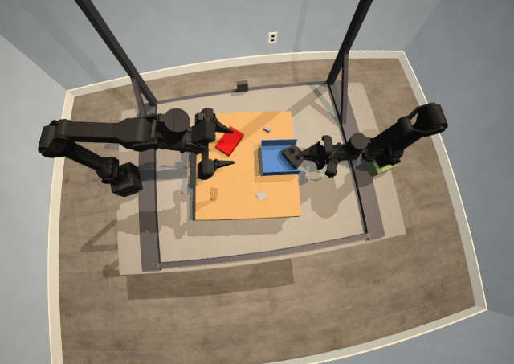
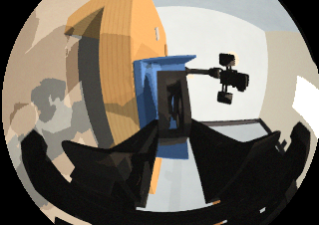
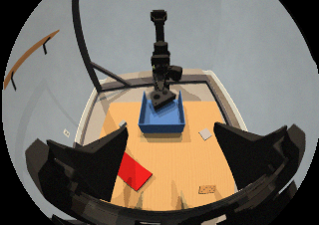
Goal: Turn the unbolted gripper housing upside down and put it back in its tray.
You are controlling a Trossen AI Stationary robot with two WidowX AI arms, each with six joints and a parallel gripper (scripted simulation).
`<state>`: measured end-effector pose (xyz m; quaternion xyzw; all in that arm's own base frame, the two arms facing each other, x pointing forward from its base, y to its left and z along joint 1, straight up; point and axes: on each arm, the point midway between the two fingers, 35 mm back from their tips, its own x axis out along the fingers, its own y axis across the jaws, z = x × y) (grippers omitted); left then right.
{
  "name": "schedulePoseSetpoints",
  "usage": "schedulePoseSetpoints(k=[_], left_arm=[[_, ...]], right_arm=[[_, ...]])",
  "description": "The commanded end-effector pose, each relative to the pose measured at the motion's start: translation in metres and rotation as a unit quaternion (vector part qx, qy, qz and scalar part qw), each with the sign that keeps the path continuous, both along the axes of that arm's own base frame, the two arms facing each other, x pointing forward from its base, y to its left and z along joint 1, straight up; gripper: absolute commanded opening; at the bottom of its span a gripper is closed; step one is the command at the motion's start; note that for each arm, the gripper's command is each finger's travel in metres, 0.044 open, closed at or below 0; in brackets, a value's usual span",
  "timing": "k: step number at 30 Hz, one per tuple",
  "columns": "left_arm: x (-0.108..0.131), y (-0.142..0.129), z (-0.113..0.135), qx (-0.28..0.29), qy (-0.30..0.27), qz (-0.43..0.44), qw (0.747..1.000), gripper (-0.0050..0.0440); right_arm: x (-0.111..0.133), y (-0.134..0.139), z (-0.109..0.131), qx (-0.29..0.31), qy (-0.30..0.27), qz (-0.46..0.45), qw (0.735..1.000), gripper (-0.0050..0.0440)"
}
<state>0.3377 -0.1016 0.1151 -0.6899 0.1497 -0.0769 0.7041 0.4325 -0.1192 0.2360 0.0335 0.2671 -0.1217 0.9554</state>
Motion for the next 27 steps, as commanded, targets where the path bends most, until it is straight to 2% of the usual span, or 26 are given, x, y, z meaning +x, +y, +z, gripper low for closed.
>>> schedulePoseSetpoints(k=[1, 8, 18, 27], left_arm=[[0.0014, -0.0010, 0.0040, -0.004, -0.008, -0.002, 1.000, 0.0128], [0.0013, -0.0010, 0.0017, -0.004, -0.008, -0.002, 1.000, 0.0128], [0.0014, -0.0010, -0.0007, -0.004, -0.007, -0.002, 1.000, 0.0156], [0.0014, -0.0010, -0.0041, -0.004, -0.007, -0.002, 1.000, 0.0156]], right_arm=[[0.0006, 0.0005, 0.0101, -0.003, -0.012, 0.003, 1.000, 0.0440], [0.0006, 0.0005, 0.0101, -0.003, -0.012, 0.003, 1.000, 0.0440], [0.0006, 0.0005, 0.0101, -0.003, -0.012, 0.003, 1.000, 0.0440], [0.0006, 0.0005, 0.0101, -0.003, -0.012, 0.003, 1.000, 0.0440]])
